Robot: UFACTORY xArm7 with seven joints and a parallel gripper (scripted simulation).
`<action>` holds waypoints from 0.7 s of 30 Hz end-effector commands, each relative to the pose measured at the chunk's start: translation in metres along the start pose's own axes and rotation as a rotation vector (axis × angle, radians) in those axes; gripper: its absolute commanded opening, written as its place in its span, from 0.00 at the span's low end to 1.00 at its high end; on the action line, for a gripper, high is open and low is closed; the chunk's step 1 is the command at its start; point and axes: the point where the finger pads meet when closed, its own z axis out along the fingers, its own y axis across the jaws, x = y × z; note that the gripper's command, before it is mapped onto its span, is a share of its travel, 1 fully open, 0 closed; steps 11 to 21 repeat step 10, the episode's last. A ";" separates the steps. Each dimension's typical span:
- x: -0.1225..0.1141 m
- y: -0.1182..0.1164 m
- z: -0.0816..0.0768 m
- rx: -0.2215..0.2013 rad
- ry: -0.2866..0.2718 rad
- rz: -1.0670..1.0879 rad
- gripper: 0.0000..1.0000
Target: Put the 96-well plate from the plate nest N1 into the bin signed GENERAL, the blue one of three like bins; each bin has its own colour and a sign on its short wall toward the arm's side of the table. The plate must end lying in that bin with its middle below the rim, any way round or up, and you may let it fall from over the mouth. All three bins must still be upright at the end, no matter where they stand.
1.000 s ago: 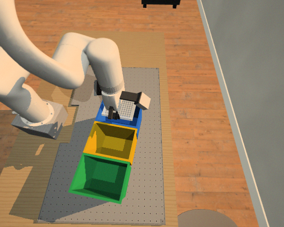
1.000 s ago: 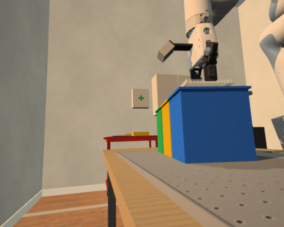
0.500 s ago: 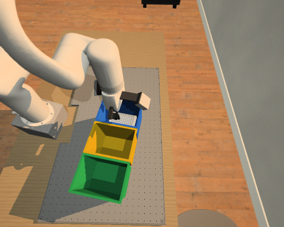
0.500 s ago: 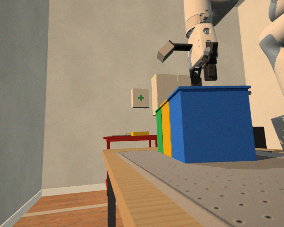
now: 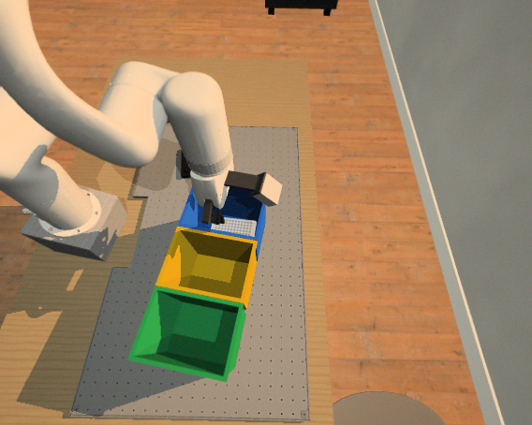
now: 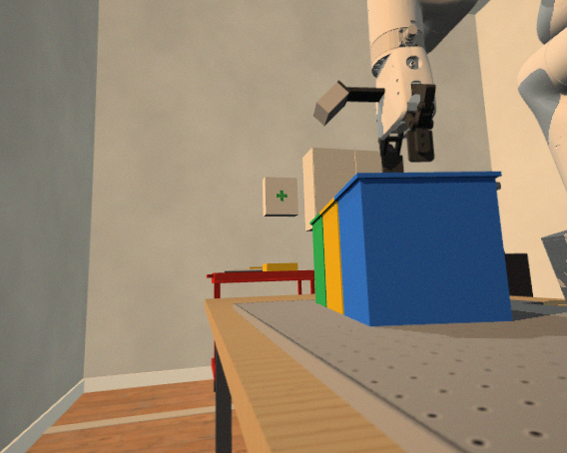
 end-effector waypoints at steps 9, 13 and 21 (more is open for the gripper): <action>0.001 0.000 -0.012 0.001 0.003 0.000 1.00; 0.001 0.000 -0.014 0.001 0.003 0.000 1.00; 0.001 0.000 -0.014 0.001 0.003 0.000 1.00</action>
